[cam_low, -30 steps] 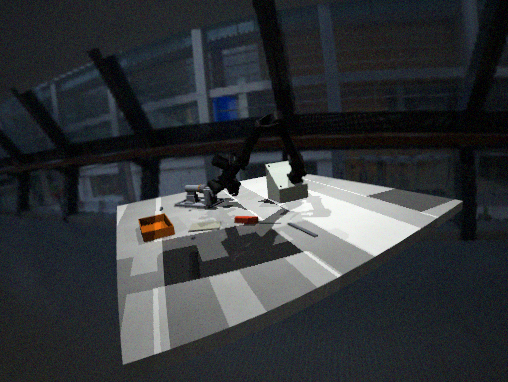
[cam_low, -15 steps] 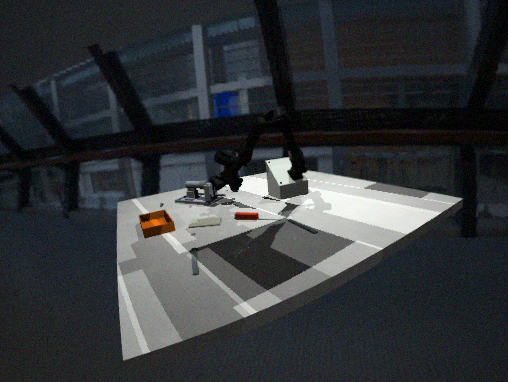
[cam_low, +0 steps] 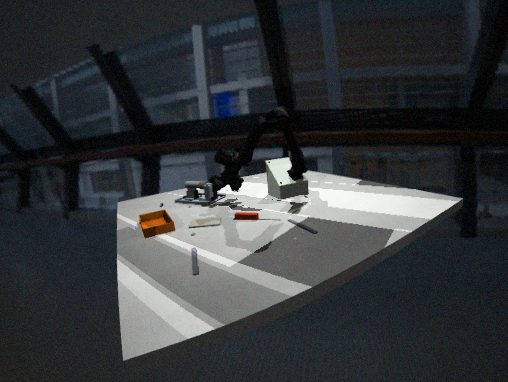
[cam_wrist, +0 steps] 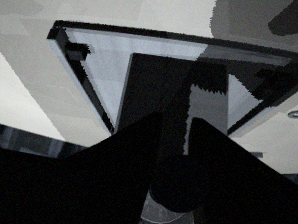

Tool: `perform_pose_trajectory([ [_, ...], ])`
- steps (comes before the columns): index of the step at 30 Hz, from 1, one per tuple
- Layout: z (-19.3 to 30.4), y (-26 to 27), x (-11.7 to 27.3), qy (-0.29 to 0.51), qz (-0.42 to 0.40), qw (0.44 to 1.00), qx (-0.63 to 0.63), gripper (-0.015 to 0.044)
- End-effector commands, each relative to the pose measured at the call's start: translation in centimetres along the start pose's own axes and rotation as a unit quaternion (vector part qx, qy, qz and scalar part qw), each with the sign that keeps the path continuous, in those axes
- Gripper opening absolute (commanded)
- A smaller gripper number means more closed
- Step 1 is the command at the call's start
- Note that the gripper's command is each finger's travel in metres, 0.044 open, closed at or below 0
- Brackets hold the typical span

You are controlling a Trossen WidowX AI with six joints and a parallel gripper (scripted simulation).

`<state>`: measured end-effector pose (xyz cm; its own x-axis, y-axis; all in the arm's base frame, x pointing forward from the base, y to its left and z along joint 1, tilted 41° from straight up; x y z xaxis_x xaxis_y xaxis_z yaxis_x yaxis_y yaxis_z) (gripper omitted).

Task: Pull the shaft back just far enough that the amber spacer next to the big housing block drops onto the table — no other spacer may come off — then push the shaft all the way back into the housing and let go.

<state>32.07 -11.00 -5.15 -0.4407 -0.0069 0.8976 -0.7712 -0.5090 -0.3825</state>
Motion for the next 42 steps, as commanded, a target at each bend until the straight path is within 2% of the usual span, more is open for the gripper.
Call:
perform_pose_trajectory([
  [1,-0.06,0.01,0.04,0.000,0.000,1.000,-0.002,0.0000],
  [42,-0.38,-0.03,0.35,-0.001,0.000,1.000,-0.002,0.0000],
])
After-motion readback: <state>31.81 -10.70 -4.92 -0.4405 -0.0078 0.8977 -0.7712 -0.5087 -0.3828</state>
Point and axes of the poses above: the point midway between the two fingers, 35 mm back from their tips, its own x axis back along the fingers, its own y axis across the jaws, z = x × y, the point moved 5 cm from there along x, back along the fingers, and after that the axes turned 6 degrees about x, right-handed, at the moved point
